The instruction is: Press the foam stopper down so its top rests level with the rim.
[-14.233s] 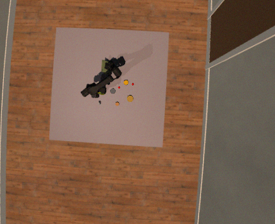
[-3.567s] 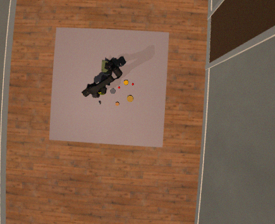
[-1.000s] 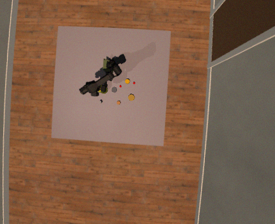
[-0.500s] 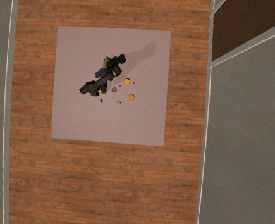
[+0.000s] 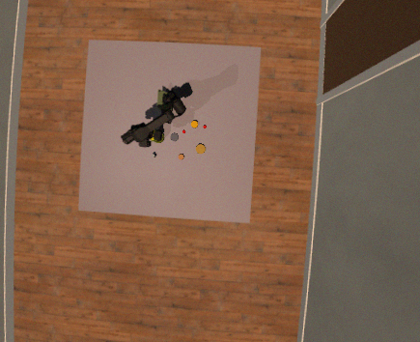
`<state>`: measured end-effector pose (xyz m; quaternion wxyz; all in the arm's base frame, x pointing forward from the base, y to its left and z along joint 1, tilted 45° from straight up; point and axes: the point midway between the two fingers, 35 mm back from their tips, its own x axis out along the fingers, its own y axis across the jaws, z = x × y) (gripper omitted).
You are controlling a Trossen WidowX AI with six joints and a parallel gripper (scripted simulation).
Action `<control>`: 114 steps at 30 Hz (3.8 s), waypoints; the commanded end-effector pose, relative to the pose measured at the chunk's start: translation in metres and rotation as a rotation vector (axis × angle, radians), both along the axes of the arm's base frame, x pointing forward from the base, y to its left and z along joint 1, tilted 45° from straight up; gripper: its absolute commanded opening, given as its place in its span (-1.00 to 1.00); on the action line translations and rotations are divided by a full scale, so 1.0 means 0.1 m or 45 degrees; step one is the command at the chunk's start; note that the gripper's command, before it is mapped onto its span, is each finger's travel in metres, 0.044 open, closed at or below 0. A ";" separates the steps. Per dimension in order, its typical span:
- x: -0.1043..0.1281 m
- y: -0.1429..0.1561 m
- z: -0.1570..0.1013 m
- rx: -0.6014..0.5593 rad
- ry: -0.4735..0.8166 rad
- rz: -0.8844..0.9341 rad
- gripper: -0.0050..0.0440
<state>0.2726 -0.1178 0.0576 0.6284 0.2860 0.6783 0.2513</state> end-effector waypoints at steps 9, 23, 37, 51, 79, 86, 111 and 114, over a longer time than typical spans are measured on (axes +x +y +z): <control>-0.01 -0.35 0.39 -0.101 -0.060 -0.122 -0.80; -0.03 0.25 -0.25 0.004 0.011 0.009 -0.80; -0.03 0.34 -0.35 0.006 0.012 0.011 -0.80; -0.03 0.36 -0.37 0.006 0.012 0.011 -0.80; -0.04 0.37 -0.37 0.007 0.012 0.011 -0.80; -0.04 0.38 -0.38 0.007 0.012 0.011 -0.80; -0.05 0.39 -0.39 0.007 0.012 0.011 -0.80; -0.05 0.39 -0.39 0.007 0.012 0.011 -0.80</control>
